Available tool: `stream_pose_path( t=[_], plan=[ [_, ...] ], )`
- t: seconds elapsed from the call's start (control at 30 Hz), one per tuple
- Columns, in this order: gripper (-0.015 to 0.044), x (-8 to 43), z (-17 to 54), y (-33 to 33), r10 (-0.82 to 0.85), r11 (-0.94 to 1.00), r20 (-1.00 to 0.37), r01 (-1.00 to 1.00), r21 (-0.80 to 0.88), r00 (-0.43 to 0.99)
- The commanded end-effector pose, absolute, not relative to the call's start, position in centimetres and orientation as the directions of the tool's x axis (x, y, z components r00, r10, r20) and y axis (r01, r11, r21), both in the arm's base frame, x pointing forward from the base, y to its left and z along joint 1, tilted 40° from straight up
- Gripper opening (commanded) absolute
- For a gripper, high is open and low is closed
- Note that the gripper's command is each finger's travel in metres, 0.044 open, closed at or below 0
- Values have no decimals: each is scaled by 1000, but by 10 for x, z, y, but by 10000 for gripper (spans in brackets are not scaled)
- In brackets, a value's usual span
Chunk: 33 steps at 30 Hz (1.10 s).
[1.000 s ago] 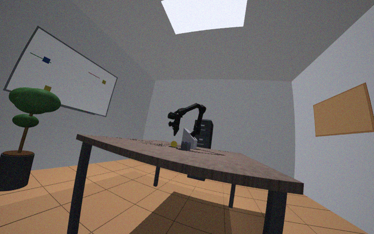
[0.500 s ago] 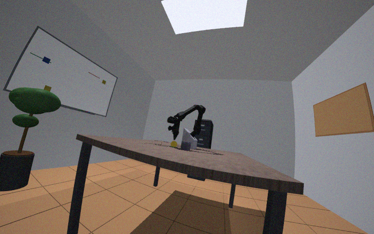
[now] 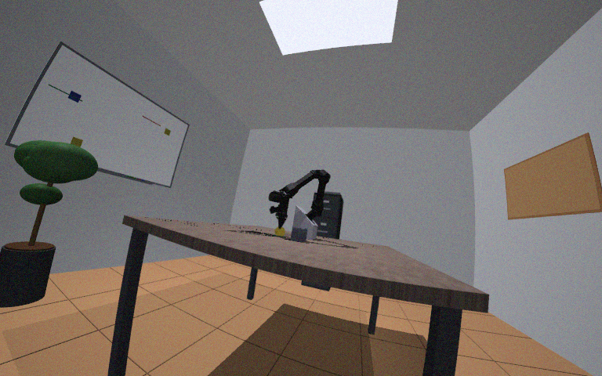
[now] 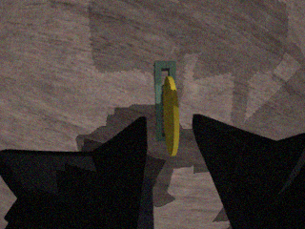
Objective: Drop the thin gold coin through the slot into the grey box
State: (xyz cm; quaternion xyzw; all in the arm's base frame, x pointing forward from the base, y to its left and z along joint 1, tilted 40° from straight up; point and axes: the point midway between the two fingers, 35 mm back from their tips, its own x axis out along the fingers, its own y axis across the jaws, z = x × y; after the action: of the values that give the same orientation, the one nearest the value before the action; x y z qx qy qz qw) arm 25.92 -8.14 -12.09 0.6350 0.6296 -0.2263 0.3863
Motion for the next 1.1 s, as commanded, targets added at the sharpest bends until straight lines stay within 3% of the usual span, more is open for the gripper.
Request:
stream_pose_path(
  t=[0.0,0.73,0.93,1.07],
  plan=[
    [161,259,-125,-76,630,88,-770,975,205,105],
    [161,260,-150,-53,633,87,-767,975,206,105],
    [3,260,-150,-53,633,87,-767,975,206,105],
    [0,260,-150,-53,633,87,-767,975,206,105]
  ],
)
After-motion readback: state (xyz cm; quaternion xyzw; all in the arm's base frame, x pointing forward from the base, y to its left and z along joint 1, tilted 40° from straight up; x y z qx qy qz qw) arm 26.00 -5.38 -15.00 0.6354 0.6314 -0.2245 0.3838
